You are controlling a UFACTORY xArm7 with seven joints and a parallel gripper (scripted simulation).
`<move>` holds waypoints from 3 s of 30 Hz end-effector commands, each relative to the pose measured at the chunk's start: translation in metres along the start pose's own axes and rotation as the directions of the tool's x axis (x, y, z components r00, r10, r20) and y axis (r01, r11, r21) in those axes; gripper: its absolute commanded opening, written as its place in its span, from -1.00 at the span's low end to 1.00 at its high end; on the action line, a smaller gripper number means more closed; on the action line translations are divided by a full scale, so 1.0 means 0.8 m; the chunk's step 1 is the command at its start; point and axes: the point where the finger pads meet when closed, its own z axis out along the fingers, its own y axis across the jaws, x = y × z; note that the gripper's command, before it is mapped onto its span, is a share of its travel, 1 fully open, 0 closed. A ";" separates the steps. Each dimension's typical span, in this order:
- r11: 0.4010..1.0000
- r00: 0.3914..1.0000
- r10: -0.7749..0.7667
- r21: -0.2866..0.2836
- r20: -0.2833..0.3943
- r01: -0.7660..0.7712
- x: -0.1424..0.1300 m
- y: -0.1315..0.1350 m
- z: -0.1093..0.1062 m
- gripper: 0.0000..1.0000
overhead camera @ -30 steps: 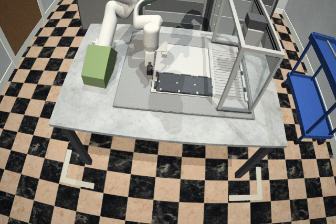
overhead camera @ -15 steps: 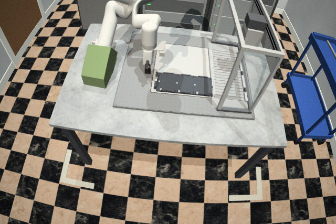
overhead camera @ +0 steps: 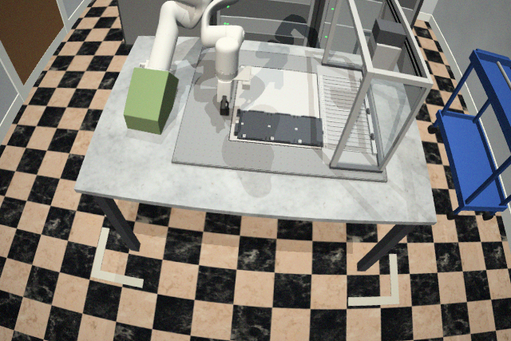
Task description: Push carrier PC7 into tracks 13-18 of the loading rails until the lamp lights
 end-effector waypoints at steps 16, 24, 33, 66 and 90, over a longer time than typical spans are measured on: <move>1.000 1.000 0.000 -0.005 -0.004 0.000 0.001 0.002 0.030 0.63; 1.000 1.000 0.000 -0.005 -0.004 0.000 0.001 0.002 0.047 0.63; 1.000 1.000 0.000 -0.005 -0.004 0.000 0.001 0.002 0.062 0.63; 1.000 1.000 0.000 -0.005 -0.004 0.000 0.001 0.003 0.093 0.63; 1.000 1.000 0.000 -0.005 -0.004 0.000 0.001 0.003 0.110 0.63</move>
